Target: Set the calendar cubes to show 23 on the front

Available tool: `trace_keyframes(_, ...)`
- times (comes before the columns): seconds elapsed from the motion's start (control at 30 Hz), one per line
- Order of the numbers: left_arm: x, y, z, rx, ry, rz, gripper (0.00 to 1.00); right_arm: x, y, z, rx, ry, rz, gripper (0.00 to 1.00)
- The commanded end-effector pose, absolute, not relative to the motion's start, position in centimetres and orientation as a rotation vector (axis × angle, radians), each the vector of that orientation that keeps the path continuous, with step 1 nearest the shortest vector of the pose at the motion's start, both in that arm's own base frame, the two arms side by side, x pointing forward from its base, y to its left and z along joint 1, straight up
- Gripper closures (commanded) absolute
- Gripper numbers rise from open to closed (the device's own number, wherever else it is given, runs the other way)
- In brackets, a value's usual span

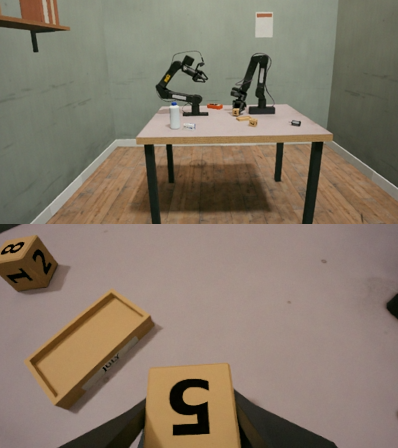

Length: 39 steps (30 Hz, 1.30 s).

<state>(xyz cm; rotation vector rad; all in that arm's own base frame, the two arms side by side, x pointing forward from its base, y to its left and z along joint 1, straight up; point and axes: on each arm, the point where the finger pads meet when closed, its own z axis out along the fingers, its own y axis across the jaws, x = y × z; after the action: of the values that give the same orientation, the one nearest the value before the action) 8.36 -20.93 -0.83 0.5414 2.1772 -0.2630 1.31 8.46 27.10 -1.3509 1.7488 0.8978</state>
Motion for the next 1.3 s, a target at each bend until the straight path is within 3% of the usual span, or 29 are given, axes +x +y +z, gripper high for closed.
trace_keyframes(0.0, 8.7, -21.1, -0.4, 0.516, 2.151, -0.283, 0.6, 1.2, 8.1, 27.6, -1.341, 1.73, 0.915, 0.0)
trace_keyframes(1.27, 8.7, -20.6, -1.8, 0.526, 2.142, -0.263, 0.6, 1.2, 8.1, 27.6, -1.341, 1.73, 0.915, 0.0)
